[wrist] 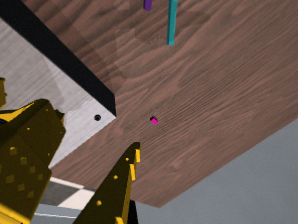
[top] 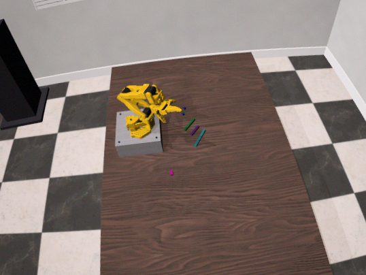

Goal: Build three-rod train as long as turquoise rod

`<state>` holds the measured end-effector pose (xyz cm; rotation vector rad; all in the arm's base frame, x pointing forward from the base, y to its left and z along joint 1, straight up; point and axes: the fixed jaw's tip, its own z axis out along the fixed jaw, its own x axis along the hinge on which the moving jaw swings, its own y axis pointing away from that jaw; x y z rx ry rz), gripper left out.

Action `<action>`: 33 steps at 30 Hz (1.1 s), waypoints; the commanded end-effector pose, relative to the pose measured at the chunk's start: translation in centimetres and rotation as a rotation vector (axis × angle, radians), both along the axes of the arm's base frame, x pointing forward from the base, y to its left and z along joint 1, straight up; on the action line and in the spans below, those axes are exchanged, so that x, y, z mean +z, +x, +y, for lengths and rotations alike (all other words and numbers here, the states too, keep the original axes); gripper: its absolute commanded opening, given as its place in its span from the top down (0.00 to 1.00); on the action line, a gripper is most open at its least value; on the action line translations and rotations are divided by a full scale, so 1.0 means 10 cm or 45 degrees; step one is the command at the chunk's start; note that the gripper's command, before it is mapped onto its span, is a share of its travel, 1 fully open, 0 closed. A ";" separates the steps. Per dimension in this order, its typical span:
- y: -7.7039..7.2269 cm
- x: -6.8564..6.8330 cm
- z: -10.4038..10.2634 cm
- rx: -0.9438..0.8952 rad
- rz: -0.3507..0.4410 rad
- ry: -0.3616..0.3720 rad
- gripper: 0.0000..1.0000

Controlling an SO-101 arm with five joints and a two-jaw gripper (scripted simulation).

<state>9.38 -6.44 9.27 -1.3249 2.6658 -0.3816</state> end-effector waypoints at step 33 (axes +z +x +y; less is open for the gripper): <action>0.12 0.00 0.01 -0.030 -0.010 0.033 0.05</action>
